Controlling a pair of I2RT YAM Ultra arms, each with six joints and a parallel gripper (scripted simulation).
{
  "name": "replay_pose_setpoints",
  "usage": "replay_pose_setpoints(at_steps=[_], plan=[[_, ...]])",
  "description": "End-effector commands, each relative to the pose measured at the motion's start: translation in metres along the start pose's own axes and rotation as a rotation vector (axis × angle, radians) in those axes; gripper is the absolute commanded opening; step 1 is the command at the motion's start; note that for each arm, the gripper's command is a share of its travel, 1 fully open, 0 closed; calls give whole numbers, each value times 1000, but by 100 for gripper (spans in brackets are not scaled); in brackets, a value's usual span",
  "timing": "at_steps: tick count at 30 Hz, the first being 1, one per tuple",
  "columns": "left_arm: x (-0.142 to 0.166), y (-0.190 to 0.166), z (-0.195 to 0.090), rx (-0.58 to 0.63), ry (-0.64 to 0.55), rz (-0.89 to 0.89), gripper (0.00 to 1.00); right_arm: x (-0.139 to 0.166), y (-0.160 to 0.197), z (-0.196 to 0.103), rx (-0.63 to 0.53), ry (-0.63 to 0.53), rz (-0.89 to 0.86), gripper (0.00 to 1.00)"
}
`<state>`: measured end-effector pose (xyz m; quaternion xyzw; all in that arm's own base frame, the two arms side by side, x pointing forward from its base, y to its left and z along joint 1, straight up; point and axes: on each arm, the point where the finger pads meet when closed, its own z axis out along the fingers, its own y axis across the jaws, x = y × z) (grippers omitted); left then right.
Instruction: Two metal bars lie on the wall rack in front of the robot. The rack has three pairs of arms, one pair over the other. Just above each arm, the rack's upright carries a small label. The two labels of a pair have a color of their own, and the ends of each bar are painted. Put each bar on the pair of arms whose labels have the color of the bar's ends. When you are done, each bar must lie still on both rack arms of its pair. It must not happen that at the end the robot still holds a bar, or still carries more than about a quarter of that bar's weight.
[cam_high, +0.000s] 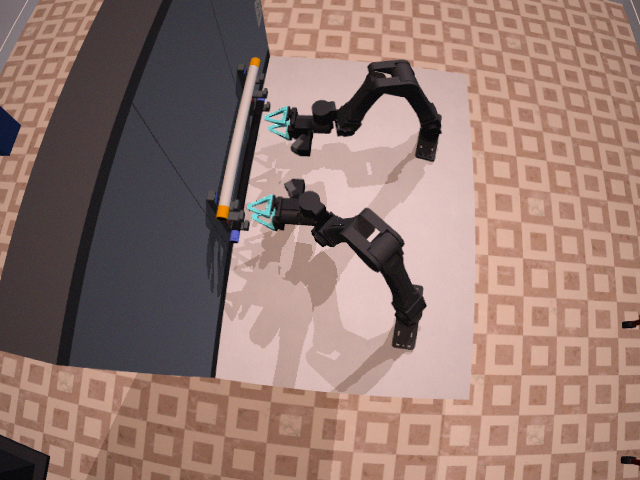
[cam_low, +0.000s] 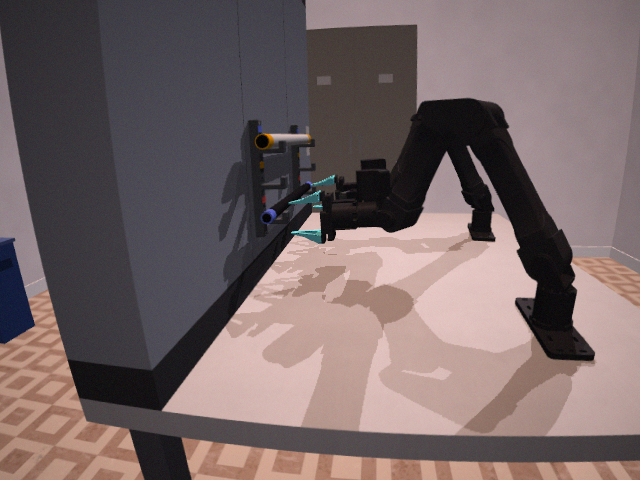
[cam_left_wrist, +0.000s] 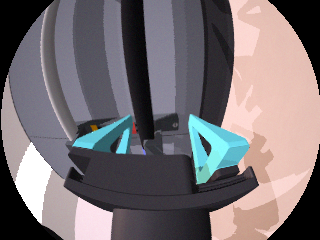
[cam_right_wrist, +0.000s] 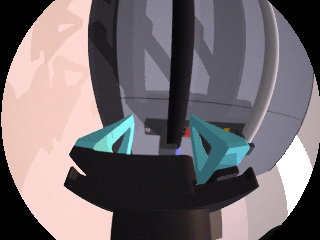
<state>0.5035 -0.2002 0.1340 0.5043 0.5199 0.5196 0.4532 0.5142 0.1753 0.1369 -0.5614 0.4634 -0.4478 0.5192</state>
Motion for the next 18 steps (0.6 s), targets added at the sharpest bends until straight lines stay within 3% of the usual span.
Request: replay_pose_setpoints(at_steps=[1,18], plan=[[-1,24,-9,-53,-1,-49,70,-1,-22,-9,55,2,15,68],[-2,23,-28,-53,-1,-49,70,-2,-22,-27,55,2,15,68]])
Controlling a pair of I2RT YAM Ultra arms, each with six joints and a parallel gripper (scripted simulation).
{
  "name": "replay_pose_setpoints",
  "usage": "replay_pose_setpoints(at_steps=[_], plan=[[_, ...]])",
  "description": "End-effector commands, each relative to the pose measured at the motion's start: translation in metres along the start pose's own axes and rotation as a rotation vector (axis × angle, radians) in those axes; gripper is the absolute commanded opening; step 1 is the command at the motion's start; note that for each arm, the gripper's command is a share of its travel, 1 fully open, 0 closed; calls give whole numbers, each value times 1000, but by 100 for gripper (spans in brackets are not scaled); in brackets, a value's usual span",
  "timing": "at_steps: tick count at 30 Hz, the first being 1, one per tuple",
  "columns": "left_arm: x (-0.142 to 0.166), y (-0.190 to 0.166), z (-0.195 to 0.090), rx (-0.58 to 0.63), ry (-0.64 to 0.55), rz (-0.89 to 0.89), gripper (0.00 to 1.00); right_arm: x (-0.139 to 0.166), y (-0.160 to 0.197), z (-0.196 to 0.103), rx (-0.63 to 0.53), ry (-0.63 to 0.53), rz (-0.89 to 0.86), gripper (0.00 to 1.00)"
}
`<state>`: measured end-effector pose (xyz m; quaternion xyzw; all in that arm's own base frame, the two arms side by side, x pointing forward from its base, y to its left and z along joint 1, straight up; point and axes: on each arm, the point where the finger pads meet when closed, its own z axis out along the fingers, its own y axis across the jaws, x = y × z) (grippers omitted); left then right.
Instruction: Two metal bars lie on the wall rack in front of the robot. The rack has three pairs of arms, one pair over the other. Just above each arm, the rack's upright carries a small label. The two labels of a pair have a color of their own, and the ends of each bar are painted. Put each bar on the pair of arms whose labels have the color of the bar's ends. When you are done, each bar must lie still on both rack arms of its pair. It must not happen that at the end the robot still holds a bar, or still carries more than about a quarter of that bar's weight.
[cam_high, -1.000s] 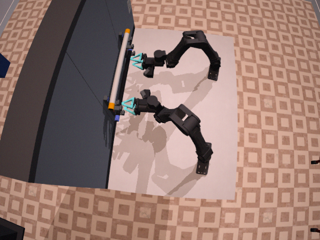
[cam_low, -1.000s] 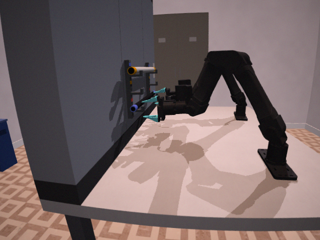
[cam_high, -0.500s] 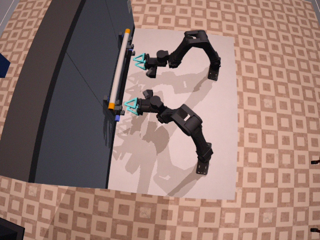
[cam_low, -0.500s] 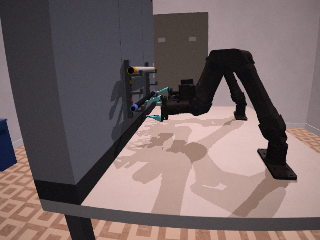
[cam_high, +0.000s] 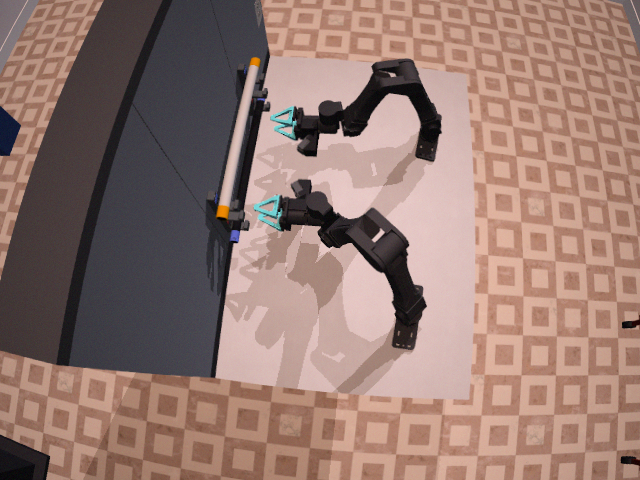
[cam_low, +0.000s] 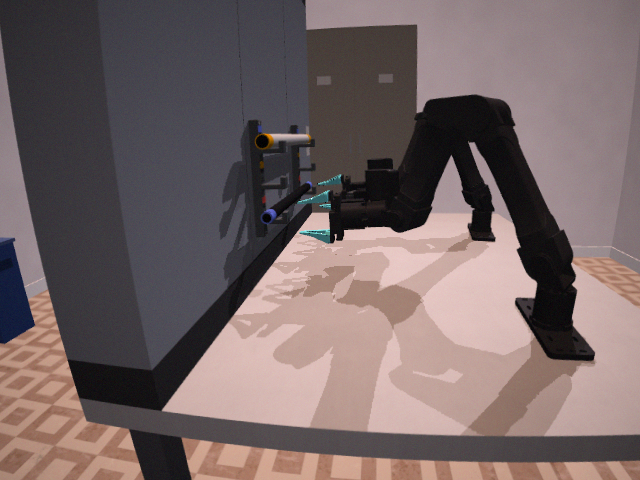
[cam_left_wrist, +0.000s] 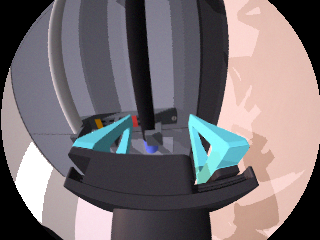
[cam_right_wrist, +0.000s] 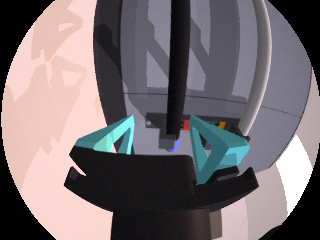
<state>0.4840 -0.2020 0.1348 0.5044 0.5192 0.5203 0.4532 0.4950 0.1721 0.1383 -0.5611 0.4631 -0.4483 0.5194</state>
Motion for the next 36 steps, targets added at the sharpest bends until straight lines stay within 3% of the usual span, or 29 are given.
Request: replay_pose_setpoints(at_steps=[1,12,36], plan=[[-1,23,-9,-52,-1,-50,70,-1,-21,-9,53,2,16,68],[-1,22,-20,-52,-1,-50,70,-1,-21,-20,53,2,16,68],[-4,77,-24,-52,-1,-51,72,5,-74,-24,52,2,15,70]])
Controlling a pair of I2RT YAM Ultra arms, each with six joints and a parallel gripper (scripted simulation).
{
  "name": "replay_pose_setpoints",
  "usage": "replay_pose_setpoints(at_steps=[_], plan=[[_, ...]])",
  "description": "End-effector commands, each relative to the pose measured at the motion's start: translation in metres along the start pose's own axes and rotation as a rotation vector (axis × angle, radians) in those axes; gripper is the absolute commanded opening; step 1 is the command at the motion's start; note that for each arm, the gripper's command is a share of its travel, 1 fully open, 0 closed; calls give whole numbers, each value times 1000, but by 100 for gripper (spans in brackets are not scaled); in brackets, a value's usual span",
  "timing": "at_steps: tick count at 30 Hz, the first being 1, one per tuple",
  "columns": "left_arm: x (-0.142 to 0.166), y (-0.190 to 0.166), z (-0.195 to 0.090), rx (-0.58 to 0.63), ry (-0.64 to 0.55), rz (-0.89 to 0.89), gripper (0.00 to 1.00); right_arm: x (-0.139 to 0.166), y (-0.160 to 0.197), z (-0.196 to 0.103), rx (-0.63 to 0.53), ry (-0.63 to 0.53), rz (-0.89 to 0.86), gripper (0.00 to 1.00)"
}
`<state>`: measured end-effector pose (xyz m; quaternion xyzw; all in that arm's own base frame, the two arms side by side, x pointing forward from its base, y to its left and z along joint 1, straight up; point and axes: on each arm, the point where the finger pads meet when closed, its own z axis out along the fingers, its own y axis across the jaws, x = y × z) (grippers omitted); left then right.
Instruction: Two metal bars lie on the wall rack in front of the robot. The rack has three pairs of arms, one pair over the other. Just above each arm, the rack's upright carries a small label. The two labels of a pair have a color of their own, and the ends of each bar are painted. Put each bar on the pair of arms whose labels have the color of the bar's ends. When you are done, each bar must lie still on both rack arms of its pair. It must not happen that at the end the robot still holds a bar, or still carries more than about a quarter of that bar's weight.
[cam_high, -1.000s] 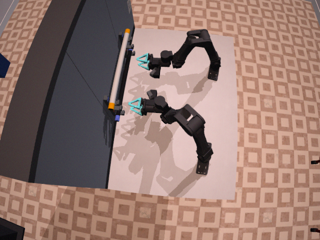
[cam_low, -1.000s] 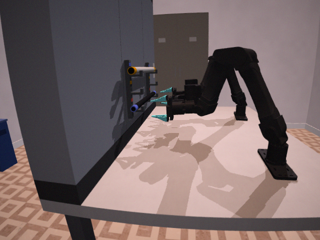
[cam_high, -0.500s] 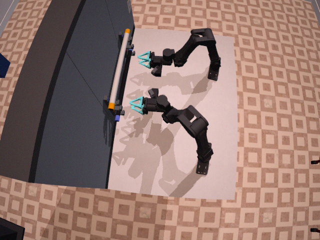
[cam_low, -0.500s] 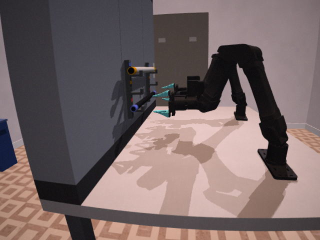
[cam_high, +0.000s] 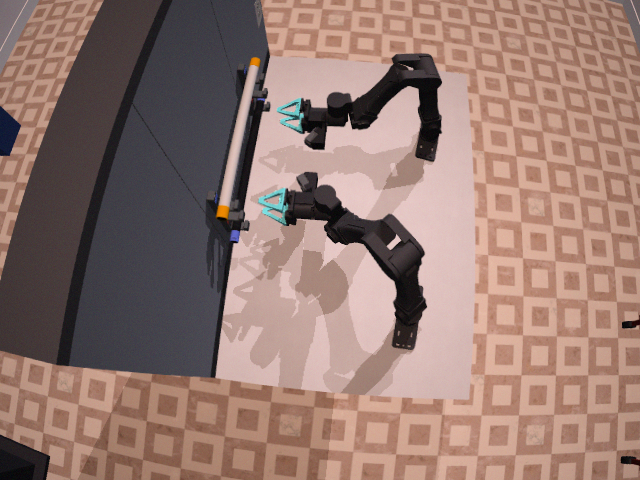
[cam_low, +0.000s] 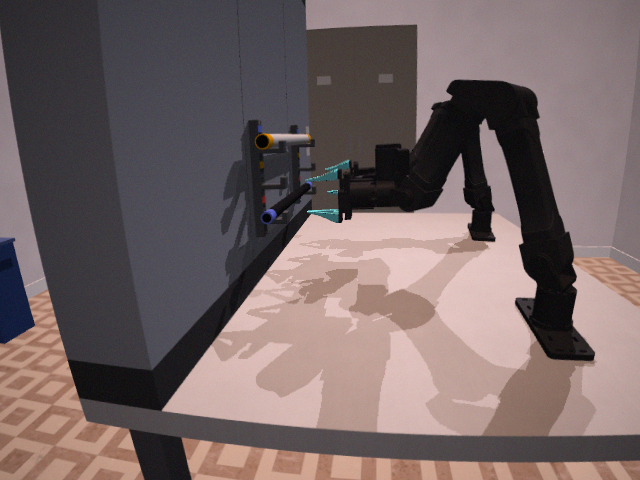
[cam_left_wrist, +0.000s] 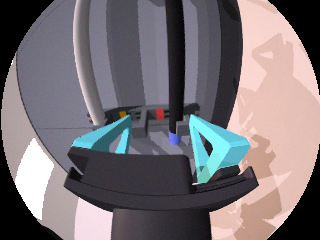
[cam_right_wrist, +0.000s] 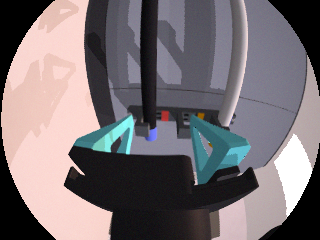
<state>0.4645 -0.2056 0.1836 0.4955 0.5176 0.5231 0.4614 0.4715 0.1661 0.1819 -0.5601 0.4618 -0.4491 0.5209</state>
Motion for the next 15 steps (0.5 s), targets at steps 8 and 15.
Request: replay_pose_setpoints(at_steps=[8,15], plan=[[-7,50,-2,-31,-3,-37,72,4,-52,2,47,2,15,71],[-7,62,-3,-31,-3,-37,73,6,-65,1,48,2,16,71]])
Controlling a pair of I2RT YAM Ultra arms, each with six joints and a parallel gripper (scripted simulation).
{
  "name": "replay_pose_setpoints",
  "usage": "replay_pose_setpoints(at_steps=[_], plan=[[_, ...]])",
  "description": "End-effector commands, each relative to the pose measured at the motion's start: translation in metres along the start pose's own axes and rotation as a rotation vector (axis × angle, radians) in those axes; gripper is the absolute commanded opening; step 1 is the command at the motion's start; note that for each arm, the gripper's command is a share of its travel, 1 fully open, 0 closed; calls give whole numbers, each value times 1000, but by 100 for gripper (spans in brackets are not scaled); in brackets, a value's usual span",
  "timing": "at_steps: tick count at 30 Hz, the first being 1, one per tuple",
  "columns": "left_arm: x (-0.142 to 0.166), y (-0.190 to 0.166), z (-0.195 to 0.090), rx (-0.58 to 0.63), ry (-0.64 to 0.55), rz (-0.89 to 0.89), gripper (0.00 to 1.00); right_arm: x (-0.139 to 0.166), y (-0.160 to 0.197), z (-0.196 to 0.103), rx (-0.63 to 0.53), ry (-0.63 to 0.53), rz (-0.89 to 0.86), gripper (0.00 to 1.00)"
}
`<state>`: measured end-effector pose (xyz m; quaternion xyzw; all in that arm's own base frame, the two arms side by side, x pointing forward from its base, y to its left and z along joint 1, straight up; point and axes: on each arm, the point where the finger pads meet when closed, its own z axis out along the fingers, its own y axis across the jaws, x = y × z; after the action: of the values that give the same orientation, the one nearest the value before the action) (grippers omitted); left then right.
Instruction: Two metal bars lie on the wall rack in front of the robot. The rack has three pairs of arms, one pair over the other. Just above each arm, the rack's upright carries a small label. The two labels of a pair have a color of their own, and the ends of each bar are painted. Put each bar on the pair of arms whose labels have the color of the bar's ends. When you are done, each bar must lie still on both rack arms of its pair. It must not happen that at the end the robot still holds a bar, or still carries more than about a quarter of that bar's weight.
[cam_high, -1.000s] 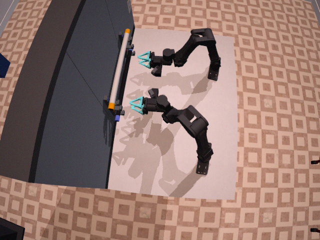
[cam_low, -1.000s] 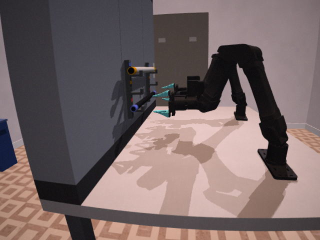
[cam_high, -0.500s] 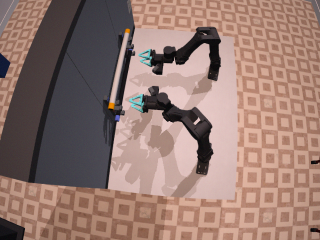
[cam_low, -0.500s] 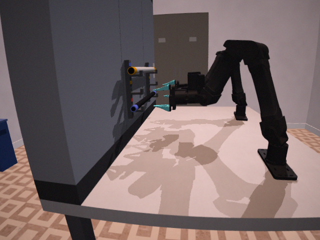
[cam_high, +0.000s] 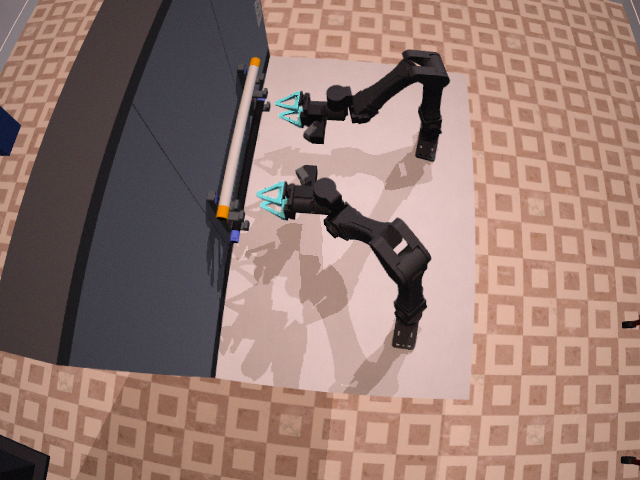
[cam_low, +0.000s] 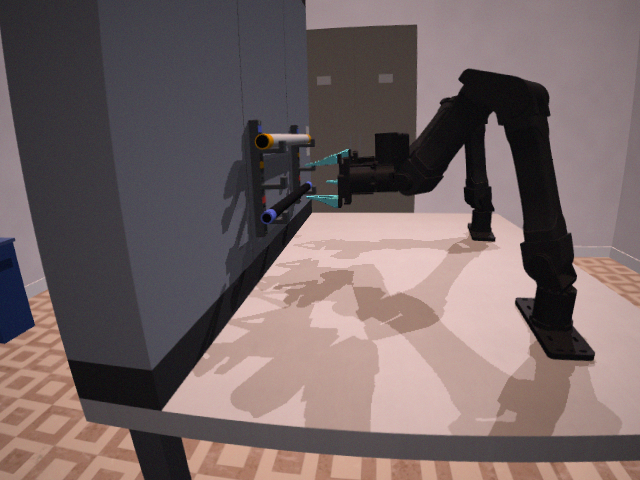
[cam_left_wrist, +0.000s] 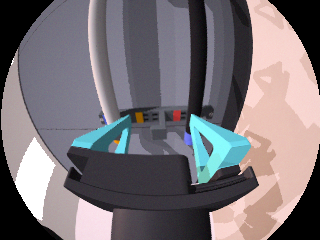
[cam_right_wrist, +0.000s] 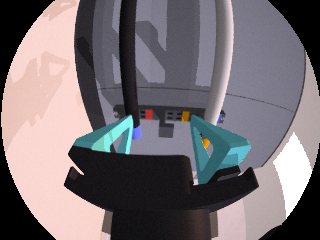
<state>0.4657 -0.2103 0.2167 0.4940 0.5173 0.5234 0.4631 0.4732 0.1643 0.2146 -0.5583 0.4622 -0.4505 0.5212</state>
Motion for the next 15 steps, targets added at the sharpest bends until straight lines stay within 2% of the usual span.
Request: replay_pose_setpoints(at_steps=[1,15], plan=[[-4,31,-3,-28,-3,-35,73,3,-35,1,44,-1,15,72],[-6,61,-5,-27,-3,-35,74,6,-65,0,44,-1,15,73]])
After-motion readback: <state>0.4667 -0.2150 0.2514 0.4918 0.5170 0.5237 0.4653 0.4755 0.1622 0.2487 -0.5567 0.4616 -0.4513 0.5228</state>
